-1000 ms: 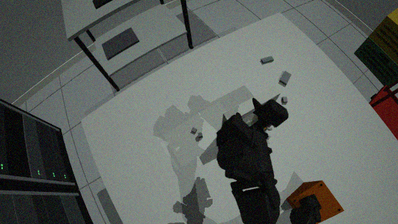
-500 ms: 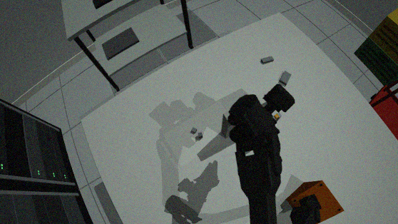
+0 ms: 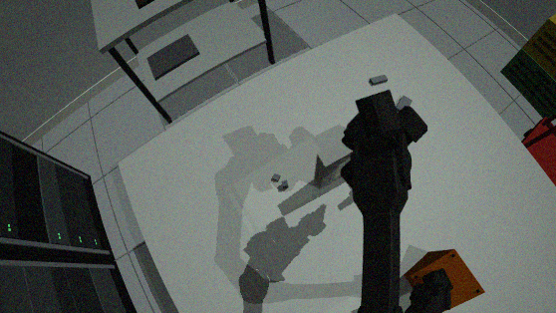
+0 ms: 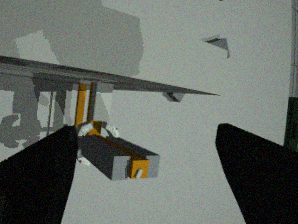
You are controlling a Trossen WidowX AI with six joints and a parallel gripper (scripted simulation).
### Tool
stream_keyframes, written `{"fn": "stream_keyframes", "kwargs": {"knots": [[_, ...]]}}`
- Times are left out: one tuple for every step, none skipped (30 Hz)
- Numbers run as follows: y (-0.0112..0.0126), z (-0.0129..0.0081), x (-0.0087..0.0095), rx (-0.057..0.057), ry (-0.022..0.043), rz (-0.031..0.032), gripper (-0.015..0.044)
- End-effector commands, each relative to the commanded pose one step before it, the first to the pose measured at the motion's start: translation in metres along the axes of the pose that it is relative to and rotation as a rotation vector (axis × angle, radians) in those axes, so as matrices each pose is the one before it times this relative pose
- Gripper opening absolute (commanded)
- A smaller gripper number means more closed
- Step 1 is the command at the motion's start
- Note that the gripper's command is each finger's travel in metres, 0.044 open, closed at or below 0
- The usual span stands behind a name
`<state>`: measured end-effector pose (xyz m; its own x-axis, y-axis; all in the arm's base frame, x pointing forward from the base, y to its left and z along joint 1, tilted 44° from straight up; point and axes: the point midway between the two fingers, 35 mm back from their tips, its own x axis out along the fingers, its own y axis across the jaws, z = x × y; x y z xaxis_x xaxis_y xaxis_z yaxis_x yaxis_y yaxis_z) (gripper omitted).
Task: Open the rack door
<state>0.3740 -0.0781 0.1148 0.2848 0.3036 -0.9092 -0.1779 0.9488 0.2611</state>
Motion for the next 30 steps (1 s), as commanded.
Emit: {"fn": "stream_keyframes", "kwargs": {"knots": [[-0.00504,-0.00518,0.00605,0.0204,0.05152,0.05837,0.0293],[-0.00117,-0.00154,0.00155,0.0066,0.01432,0.01615,0.0293],[-0.00117,-0.0015,0.0015,0.0067,0.01401,0.01633,0.0293],[-0.00117,-0.00146,0.00144,0.0069,0.0137,0.01651,0.0293],[-0.00118,-0.00143,0.00139,0.007,0.01338,0.01668,0.0293],[-0.00118,-0.00139,0.00134,0.0072,0.01307,0.01685,0.0293],[-0.00118,-0.00136,0.00128,0.0073,0.01275,0.01702,0.0293],[-0.00118,-0.00132,0.00123,0.0075,0.01243,0.01717,0.0293],[-0.00119,-0.00128,0.00117,0.0076,0.01211,0.01733,0.0293],[-0.00119,-0.00124,0.00112,0.0078,0.01179,0.01748,0.0293],[-0.00119,-0.00121,0.00106,0.0079,0.01147,0.01763,0.0293],[-0.00119,-0.00117,0.00101,0.008,0.01114,0.01777,0.0293],[-0.00119,-0.00113,0.00095,0.0081,0.01082,0.01791,0.0293],[-0.00119,-0.00109,0.0009,0.0083,0.0105,0.01805,0.0293],[-0.00119,-0.00106,0.00084,0.0084,0.01017,0.01818,0.0293],[-0.00119,-0.00102,0.00079,0.0085,0.00985,0.0183,0.0293],[-0.00119,-0.00098,0.00073,0.0086,0.00952,0.01842,0.0293],[-0.0012,-0.00094,0.00067,0.0087,0.00919,0.01853,0.0293],[-0.00119,-0.0009,0.00061,0.0088,0.00887,0.01865,0.0293],[-0.00119,-0.00087,0.00056,0.0089,0.00855,0.01876,0.0293],[-0.00119,-0.00083,0.0005,0.009,0.00823,0.01886,0.0293],[-0.00119,-0.00079,0.00044,0.0091,0.0079,0.01896,0.0293],[-0.00099,-0.00063,0.00032,0.0076,0.00633,0.01583,0.0293],[-0.00059,-0.00036,0.00017,0.0046,0.00369,0.00953,0.0293],[-0.0002,-0.00012,0.00005,0.0015,0.00121,0.00318,0.0293],[0.0,0.0,0.0,0.0,0.0,0.0,0.0293],[-0.00001,0.00003,0.00026,0.0,0.00009,0.00001,0.0293],[-0.00003,0.00009,0.00079,0.0001,0.00026,0.00004,0.0293],[-0.00004,0.00014,0.00132,0.0002,0.00044,0.00007,0.0293],[-0.00005,0.00017,0.00161,0.0003,0.00054,0.00008,0.0293]]}}
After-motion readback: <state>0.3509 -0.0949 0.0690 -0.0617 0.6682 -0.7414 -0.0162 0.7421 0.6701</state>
